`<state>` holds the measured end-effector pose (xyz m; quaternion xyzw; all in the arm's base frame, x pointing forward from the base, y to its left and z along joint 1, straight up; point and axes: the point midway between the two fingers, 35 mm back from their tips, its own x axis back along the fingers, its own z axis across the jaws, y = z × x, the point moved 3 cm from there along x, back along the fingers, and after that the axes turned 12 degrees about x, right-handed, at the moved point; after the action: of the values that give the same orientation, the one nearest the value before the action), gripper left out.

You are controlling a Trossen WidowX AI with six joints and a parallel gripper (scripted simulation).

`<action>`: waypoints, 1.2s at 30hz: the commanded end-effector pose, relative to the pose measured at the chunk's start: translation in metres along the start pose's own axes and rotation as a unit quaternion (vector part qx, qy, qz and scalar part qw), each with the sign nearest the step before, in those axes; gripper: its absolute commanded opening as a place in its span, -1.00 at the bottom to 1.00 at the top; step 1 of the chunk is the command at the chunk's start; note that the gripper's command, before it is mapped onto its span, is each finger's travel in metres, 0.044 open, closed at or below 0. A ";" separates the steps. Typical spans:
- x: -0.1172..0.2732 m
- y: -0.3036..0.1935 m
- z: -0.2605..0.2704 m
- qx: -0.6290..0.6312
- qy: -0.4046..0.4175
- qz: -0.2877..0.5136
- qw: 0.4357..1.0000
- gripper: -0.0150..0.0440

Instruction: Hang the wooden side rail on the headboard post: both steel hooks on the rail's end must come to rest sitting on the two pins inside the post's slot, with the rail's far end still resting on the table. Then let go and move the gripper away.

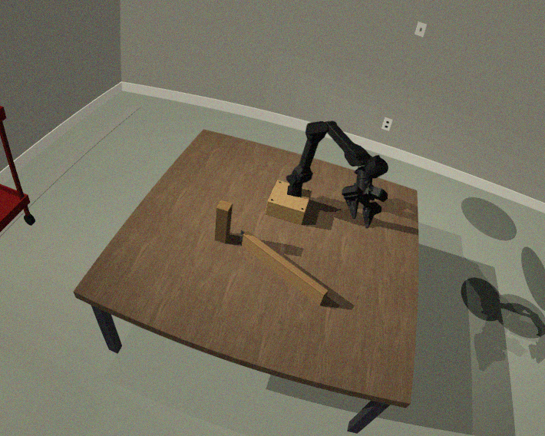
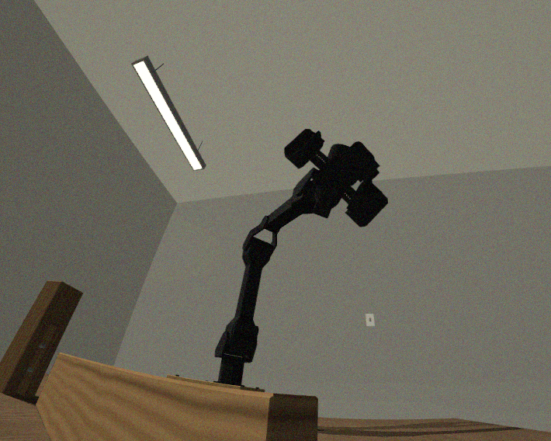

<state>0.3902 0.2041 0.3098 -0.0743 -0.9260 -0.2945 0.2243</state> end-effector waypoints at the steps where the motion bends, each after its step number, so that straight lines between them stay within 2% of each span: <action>1: -0.019 -0.062 -0.027 0.135 0.009 0.051 0.990 1.00; 10: -0.032 -0.174 -0.058 0.340 0.064 0.126 0.930 1.00; 19: -0.017 -0.283 -0.067 0.508 0.151 0.161 0.832 1.00; 27: 0.014 -0.369 -0.055 0.624 0.235 0.151 0.729 1.00; 36: 0.061 -0.445 -0.021 0.724 0.312 0.100 0.607 1.00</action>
<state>0.2733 -0.1494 0.1516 0.0473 -0.7592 0.4208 0.4943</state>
